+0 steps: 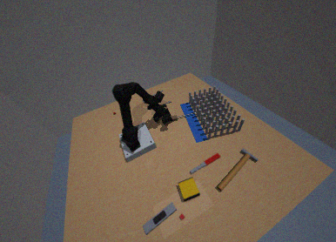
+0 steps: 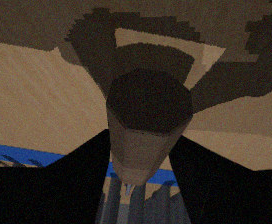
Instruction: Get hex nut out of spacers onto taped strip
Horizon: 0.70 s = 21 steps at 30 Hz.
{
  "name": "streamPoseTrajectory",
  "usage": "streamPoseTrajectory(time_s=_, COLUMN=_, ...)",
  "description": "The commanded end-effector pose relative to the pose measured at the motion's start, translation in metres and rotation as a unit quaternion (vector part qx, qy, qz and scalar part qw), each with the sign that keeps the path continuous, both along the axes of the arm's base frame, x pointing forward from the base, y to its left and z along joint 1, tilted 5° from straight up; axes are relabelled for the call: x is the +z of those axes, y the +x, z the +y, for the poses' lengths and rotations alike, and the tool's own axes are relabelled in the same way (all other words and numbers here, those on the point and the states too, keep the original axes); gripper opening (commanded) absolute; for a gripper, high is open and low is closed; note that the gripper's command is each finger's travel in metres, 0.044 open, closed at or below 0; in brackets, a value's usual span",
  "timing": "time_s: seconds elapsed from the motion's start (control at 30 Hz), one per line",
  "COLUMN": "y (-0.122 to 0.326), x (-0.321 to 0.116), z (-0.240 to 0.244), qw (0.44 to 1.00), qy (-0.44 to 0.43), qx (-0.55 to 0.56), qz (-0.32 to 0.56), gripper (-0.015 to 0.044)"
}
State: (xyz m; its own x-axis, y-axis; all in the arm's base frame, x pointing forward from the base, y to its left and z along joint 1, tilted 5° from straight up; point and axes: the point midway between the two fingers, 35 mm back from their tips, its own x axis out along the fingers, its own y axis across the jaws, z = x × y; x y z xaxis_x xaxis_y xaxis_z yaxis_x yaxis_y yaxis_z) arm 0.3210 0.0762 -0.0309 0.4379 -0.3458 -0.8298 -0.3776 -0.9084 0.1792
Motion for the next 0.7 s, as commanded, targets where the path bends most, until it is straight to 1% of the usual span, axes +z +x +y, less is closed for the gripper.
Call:
streamPoseTrajectory(time_s=0.0, y=-0.005, x=0.001, z=0.001, qw=1.000, qy=-0.001, qx=-0.001, qz=0.000, gripper=0.0000)
streamPoseTrajectory(time_s=0.67, y=-0.021, x=0.001, z=0.008, qw=1.000, qy=-0.001, qx=-0.001, qz=0.001, gripper=0.0000)
